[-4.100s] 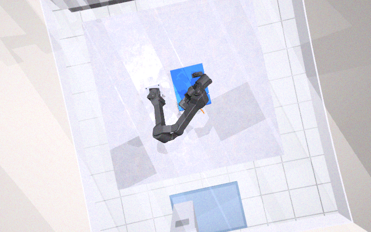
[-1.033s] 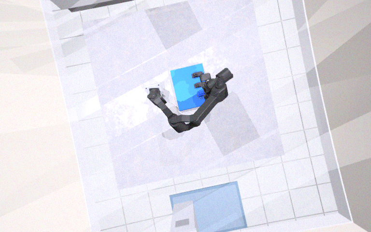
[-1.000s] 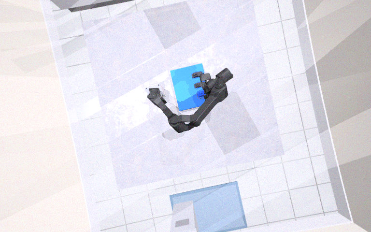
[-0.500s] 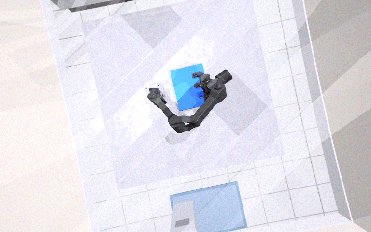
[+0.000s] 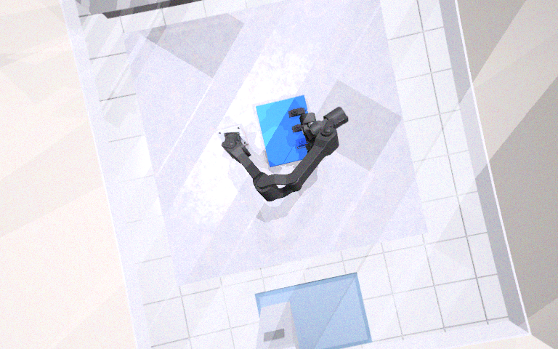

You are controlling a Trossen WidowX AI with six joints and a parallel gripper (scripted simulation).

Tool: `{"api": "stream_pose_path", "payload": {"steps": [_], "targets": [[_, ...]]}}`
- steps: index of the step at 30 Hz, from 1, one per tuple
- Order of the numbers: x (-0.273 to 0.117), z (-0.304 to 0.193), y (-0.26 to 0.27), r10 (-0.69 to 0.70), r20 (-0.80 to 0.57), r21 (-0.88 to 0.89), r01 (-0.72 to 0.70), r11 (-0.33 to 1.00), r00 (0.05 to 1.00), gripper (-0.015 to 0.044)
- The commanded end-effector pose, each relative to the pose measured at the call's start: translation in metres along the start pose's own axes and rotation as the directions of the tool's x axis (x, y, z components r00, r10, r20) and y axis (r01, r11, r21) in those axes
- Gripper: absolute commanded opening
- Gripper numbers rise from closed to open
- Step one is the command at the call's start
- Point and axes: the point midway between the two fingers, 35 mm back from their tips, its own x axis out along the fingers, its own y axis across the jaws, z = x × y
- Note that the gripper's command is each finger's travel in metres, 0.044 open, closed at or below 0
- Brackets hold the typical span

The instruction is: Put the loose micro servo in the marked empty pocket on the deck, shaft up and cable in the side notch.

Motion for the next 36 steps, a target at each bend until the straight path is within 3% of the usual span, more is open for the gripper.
{"api": "stream_pose_path", "payload": {"steps": [1,33,36], "targets": [[0.004,0.000,0.000,-0.003,0.000,-0.006,0.003,1.000,1.000,0.0000],[0.037,0.000,-0.001,-0.005,0.001,-0.005,0.005,1.000,1.000,0.0000],[0.036,-0.001,0.000,-0.005,0.001,-0.005,0.005,1.000,1.000,0.0079]]}}
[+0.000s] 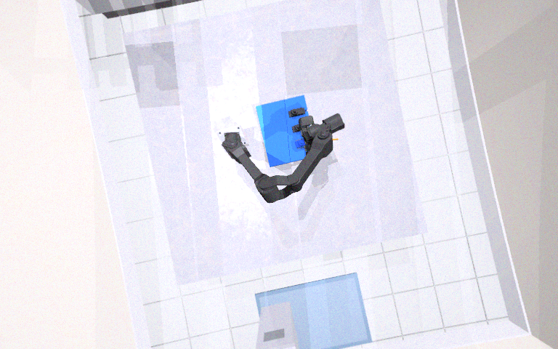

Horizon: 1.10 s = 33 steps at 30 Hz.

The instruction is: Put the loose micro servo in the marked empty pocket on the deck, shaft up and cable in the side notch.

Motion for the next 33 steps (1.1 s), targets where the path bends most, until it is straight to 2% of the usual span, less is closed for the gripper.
{"api": "stream_pose_path", "payload": {"steps": [1,4,7,10,14,19,24,33], "targets": [[0.000,0.000,0.000,-0.003,0.001,-0.005,0.003,1.000,1.000,0.0105],[0.000,0.000,0.000,-0.003,0.001,-0.005,0.003,1.000,1.000,0.0184],[-0.007,0.000,0.000,-0.002,0.001,-0.005,0.002,1.000,1.000,0.0187],[-0.032,-0.002,0.000,-0.002,0.001,-0.005,0.002,1.000,1.000,0.0187],[-0.035,-0.001,0.000,-0.002,0.001,-0.005,0.002,1.000,1.000,0.0187],[-0.058,-0.030,0.005,0.012,0.008,-0.014,-0.011,1.000,1.000,0.0319],[-0.095,-0.098,0.003,0.005,-0.003,-0.013,-0.005,1.000,1.000,0.0440],[-0.112,-0.106,0.002,0.026,0.030,-0.023,-0.025,0.999,0.999,0.0440]]}}
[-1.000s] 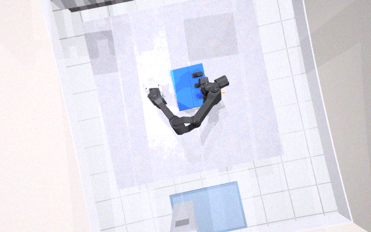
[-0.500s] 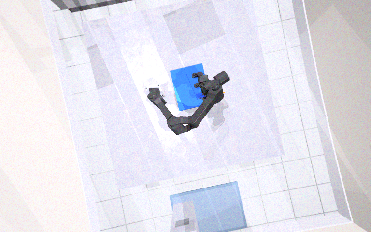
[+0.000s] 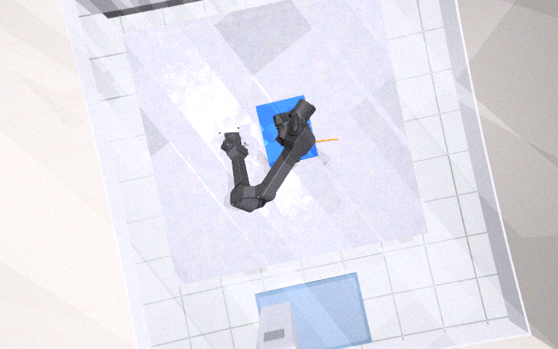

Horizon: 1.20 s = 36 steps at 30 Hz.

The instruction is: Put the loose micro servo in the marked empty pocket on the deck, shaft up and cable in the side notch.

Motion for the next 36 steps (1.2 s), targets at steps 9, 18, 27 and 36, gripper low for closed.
{"api": "stream_pose_path", "payload": {"steps": [9,18,27,36], "targets": [[-0.038,0.003,0.002,0.073,0.094,-0.029,-0.070,0.997,0.993,0.0440],[-0.038,0.003,0.002,0.073,0.094,-0.029,-0.070,0.997,0.993,0.0440],[-0.038,0.003,0.002,0.073,0.094,-0.029,-0.070,0.997,0.993,0.0440],[-0.038,0.003,0.002,0.073,0.094,-0.029,-0.070,0.997,0.993,0.0440]]}}
